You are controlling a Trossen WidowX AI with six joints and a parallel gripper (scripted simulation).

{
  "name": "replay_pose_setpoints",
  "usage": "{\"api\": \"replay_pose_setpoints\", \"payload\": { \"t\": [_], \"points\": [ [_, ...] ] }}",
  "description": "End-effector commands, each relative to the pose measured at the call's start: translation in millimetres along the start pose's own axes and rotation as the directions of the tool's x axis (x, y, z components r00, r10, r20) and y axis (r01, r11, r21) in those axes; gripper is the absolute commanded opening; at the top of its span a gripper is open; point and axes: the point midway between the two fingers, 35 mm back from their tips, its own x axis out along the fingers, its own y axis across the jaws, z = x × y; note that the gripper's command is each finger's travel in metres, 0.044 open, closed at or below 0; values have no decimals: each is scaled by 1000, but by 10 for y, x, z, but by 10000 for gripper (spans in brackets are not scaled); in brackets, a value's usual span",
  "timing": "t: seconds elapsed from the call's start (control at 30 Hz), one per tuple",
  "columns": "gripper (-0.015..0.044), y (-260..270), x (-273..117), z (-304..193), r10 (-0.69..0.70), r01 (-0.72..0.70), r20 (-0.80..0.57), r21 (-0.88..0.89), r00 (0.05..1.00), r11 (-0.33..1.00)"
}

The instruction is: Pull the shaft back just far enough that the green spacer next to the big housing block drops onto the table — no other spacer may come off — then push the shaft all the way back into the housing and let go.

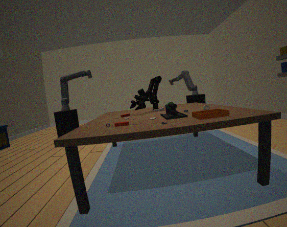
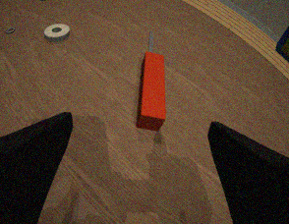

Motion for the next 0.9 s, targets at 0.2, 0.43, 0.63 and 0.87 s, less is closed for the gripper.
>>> {"api": "replay_pose_setpoints", "payload": {
  "t": [0.2,0.43,0.63,0.87],
  "points": [
    [440,669,-32,186,192,-191,15,-51,981,980],
    [440,1549,-316,285,432,-426,11,-145,902,893],
    [440,2197,-727,288,592,-582,-15,-203,806,788],
    [440,2858,-1372,194,737,-725,-64,-259,672,638]
  ]
}}
